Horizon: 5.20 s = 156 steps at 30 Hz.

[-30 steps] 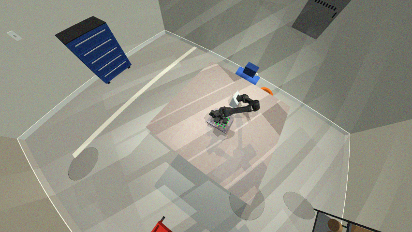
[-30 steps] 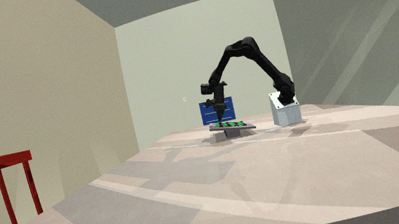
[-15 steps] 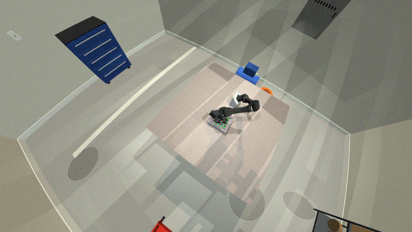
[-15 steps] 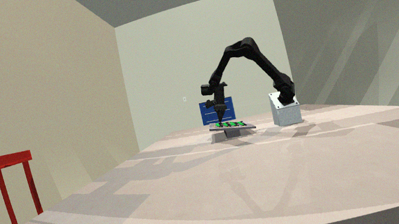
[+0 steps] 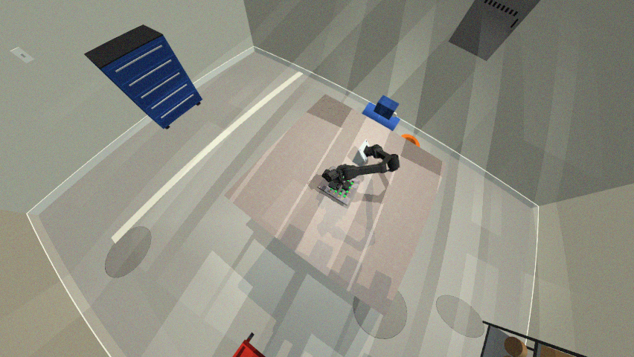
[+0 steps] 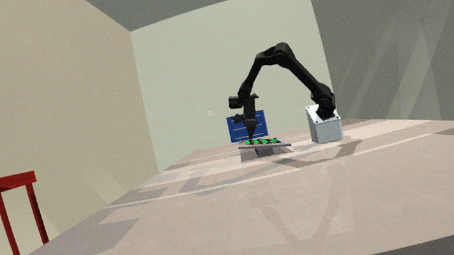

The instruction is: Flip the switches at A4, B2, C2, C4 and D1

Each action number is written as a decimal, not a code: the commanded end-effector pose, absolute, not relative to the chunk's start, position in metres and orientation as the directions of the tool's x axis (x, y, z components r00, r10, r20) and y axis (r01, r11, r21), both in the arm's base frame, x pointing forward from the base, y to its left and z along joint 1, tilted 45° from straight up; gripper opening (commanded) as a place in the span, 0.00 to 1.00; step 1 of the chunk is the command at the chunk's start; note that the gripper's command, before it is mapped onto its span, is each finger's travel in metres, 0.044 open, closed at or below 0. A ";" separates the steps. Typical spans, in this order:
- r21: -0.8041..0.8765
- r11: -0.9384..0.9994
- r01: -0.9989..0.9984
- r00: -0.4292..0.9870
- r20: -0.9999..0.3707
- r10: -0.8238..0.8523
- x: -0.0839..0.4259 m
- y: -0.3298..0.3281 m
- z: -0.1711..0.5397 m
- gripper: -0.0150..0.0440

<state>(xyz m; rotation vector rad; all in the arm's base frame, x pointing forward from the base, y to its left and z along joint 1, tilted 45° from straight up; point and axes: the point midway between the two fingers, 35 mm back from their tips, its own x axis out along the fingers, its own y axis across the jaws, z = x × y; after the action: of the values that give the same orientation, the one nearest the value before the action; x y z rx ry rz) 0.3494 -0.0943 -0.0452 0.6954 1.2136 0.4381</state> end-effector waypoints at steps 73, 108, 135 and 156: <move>0.699 0.713 0.060 0.255 -0.701 0.666 0.328 -0.057 0.014 0.25; 0.700 0.712 0.059 0.256 -0.700 0.667 0.335 -0.041 -0.002 0.25; 0.700 0.712 0.059 0.256 -0.700 0.667 0.335 -0.039 -0.004 0.25; 0.700 0.712 0.059 0.256 -0.700 0.667 0.336 -0.037 -0.006 0.25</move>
<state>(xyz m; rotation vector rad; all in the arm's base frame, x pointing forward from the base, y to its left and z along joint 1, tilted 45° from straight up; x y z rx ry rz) 0.3362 -0.0387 -0.0053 0.6918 1.2611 0.4610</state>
